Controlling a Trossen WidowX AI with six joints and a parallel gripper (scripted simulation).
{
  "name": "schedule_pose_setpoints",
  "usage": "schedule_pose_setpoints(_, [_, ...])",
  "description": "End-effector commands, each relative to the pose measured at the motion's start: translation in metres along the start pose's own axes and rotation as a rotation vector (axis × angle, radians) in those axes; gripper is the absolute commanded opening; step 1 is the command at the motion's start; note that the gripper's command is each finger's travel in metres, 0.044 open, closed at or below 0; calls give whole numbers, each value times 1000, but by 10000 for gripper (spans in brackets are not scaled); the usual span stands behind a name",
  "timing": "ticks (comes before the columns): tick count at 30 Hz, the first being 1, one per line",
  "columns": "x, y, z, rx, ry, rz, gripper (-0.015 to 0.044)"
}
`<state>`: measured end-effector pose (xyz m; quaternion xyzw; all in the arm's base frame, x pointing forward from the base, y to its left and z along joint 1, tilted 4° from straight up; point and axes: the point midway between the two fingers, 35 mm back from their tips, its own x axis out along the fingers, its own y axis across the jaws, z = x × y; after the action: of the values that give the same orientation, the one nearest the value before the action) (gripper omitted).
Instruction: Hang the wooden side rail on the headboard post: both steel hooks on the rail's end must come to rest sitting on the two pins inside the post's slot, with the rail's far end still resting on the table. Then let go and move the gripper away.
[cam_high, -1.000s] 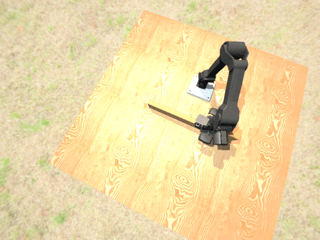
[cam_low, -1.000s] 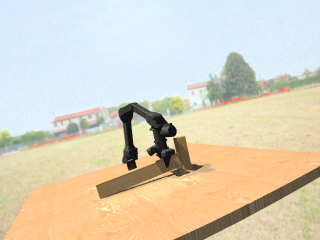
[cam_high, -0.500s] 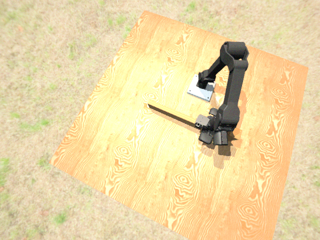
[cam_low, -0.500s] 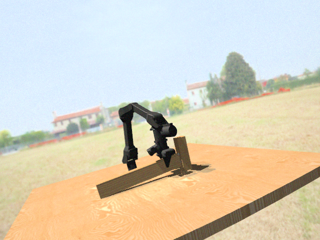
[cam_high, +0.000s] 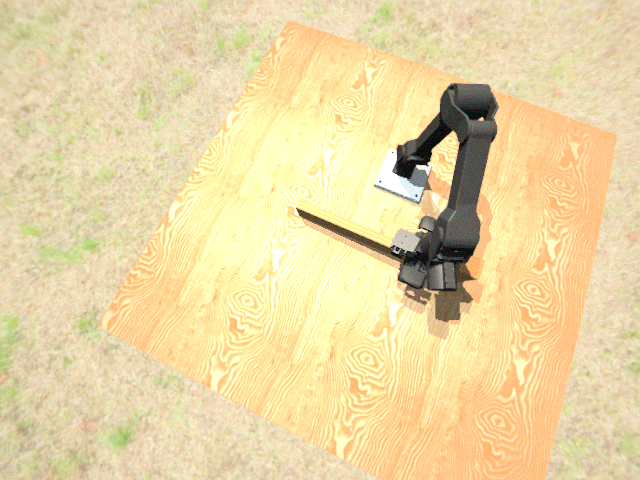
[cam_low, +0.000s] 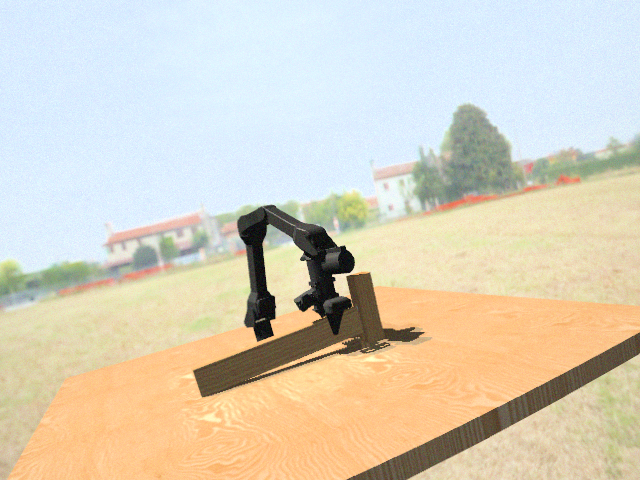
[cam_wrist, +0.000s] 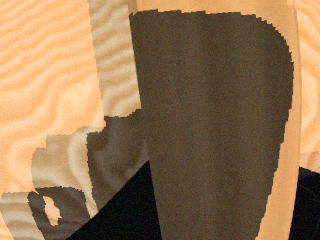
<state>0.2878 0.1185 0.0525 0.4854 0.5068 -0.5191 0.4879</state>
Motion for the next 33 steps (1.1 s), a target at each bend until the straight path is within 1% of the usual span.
schedule_pose_setpoints(1, [-1,2,-2,5,5,6,0])
schedule_pose_setpoints(33, [1,2,-3,5,5,6,0])
